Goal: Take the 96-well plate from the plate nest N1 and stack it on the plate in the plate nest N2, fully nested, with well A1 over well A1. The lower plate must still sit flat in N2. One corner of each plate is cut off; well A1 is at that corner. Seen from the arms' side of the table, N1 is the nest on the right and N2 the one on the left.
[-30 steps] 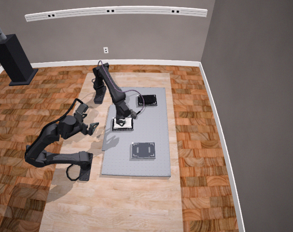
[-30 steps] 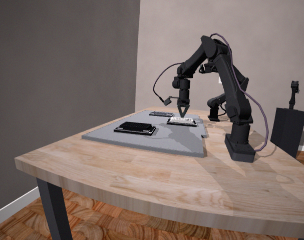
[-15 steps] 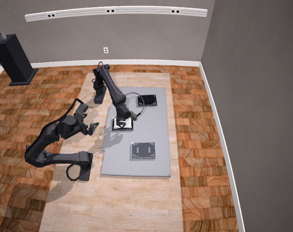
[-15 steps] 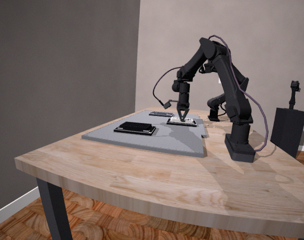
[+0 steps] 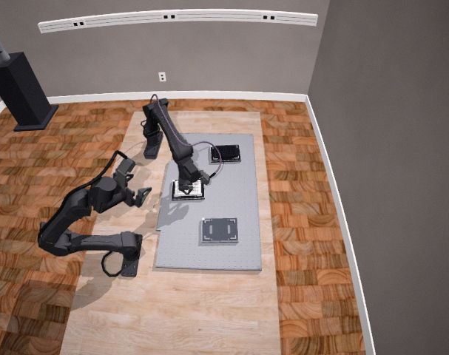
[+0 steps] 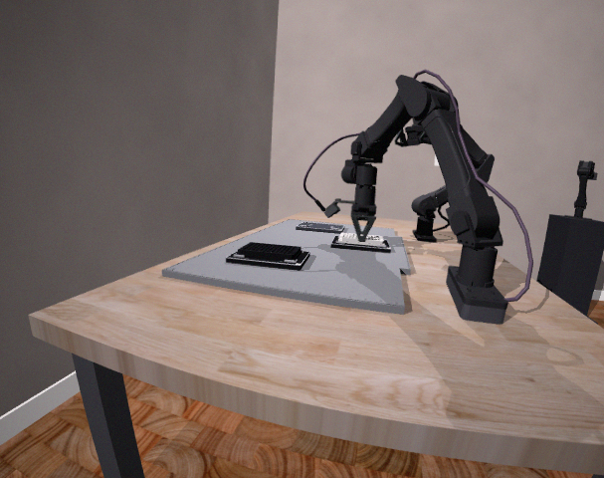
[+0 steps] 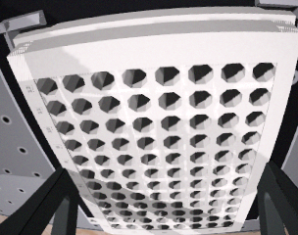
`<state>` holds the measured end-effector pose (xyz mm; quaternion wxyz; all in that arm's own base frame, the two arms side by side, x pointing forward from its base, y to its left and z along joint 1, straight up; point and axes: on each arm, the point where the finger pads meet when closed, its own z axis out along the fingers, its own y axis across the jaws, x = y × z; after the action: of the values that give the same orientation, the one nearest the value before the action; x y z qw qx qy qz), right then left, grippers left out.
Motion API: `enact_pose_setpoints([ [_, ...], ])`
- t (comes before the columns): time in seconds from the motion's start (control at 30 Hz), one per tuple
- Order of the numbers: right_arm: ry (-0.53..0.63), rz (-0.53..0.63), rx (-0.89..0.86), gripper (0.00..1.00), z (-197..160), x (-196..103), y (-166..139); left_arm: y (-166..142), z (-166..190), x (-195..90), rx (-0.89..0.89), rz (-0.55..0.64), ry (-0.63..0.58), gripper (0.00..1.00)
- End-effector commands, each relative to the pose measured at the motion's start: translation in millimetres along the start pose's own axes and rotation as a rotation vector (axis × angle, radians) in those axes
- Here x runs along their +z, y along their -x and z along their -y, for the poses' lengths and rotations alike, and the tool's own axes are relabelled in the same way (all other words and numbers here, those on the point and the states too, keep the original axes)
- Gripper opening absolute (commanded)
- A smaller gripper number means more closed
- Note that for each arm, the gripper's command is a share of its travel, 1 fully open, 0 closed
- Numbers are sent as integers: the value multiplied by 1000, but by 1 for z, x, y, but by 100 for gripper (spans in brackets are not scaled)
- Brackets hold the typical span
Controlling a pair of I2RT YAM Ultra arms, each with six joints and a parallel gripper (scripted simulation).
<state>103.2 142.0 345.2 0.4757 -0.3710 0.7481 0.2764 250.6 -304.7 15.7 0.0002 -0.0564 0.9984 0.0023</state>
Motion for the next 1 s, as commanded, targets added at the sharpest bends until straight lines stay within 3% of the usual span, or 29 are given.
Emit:
enact_pose_setpoints([
  [0.0, 17, 25, -22, 100, -6, -5, 8, 2, 1, 2, -19, 4, -12, 80],
  [0.03, 17, 25, -22, 100, -6, -5, 8, 2, 1, 2, -19, 4, -12, 79],
  [0.07, 17, 25, -22, 100, -6, -5, 8, 2, 1, 2, -19, 4, -12, 67],
  [0.1, 17, 25, -22, 100, -6, -5, 8, 2, 1, 2, -19, 4, -12, 78],
  [0.4, 17, 25, -22, 100, -6, -5, 8, 2, 1, -54, -19, 8, -19, 78],
  [0.63, 17, 25, -22, 100, -6, -5, 8, 2, 1, -57, -1, 9, -19, 78],
  [0.8, -41, 113, -60, 100, 13, 4, 38, 17, -17, -52, 70, 8, -16, 78],
  [0.97, -104, 231, -82, 100, 52, 52, 84, 59, -75, -55, 115, -10, 3, 78],
])
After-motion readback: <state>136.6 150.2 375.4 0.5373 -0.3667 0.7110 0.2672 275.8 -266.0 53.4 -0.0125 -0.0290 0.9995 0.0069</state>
